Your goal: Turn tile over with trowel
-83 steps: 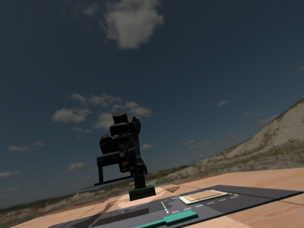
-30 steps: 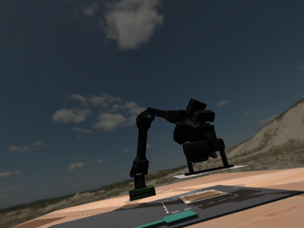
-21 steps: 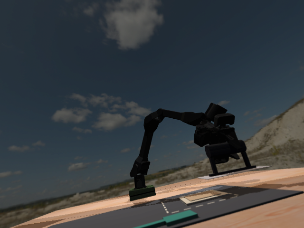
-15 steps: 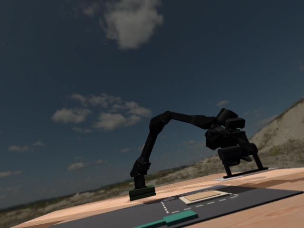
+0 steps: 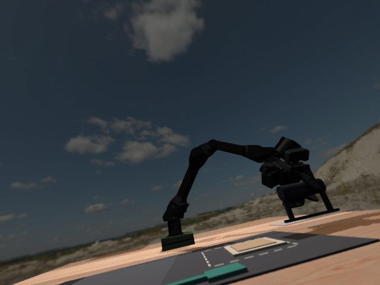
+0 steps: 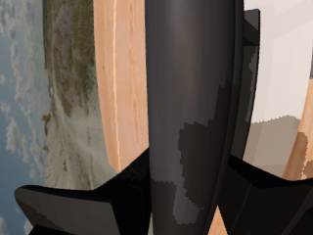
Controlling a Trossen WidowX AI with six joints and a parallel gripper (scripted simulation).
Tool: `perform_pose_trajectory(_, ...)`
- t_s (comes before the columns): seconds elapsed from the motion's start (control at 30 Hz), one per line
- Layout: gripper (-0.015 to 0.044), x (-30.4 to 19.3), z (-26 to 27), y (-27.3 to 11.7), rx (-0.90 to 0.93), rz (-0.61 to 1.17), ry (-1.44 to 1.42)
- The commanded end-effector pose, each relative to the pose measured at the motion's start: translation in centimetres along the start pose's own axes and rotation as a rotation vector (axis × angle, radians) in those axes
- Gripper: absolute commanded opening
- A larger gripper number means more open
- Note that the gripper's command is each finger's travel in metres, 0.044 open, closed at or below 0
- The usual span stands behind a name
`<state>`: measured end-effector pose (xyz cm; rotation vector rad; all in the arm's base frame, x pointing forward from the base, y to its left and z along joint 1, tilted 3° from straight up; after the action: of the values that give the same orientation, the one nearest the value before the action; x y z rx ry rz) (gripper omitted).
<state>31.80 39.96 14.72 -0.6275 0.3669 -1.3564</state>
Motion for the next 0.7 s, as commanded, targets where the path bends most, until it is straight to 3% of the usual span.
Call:
perform_pose_trajectory(0.0,0.0000,0.0,0.6,-0.3,0.017,-0.003,0.014)
perform_pose_trajectory(0.67,0.0000,-0.6,-1.3,1.5,0.017,-0.003,0.015)
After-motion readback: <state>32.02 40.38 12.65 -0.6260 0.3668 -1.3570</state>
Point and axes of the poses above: the point midway between the two fingers, 35 mm back from their tips, its own y axis out along the fingers, its own z axis across the jaws, x = y × z, the point moved 6 cm from there along -y, back along the fingers, and after that the axes turned 13 degrees about -y, right-handed, at the moved point
